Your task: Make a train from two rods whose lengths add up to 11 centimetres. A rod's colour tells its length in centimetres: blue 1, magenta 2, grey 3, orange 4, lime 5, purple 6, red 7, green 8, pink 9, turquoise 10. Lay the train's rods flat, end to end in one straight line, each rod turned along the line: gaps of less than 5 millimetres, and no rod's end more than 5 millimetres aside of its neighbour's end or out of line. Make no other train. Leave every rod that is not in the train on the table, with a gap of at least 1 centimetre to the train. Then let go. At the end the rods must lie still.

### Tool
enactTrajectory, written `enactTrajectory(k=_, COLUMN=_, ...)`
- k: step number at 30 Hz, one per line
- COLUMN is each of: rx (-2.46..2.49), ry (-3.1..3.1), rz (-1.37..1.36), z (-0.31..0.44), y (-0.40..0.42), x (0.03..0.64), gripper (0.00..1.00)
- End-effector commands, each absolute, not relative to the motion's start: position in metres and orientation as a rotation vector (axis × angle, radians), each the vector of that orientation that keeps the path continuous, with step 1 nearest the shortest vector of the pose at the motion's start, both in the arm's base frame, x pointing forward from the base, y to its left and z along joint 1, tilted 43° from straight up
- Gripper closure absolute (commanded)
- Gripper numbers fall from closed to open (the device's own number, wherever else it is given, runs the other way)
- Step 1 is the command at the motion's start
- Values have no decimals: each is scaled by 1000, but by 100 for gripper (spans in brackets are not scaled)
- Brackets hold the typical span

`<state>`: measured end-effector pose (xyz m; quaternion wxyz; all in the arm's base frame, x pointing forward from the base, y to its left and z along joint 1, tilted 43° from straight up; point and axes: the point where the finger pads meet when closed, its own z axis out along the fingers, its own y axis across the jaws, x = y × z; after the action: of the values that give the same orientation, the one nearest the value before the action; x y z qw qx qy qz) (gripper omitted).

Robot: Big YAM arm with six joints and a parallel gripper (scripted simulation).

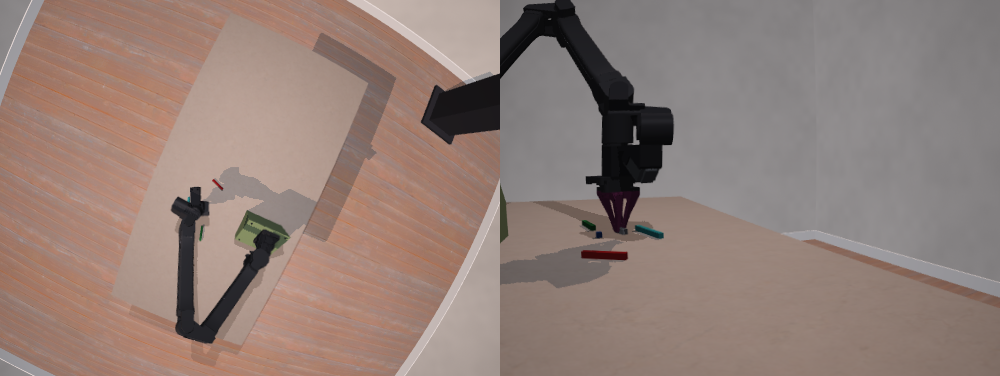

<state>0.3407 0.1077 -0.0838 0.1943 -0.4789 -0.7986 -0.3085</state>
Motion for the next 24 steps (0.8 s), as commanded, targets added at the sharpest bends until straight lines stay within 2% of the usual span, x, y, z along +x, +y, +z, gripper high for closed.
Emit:
enactTrajectory(k=1, rx=-1336, ry=-2258, rz=-884, z=-79, y=111, x=346, gripper=96)
enactTrajectory(k=24, rx=-1358, ry=-2232, rz=-869, z=-92, y=113, x=342, gripper=96)
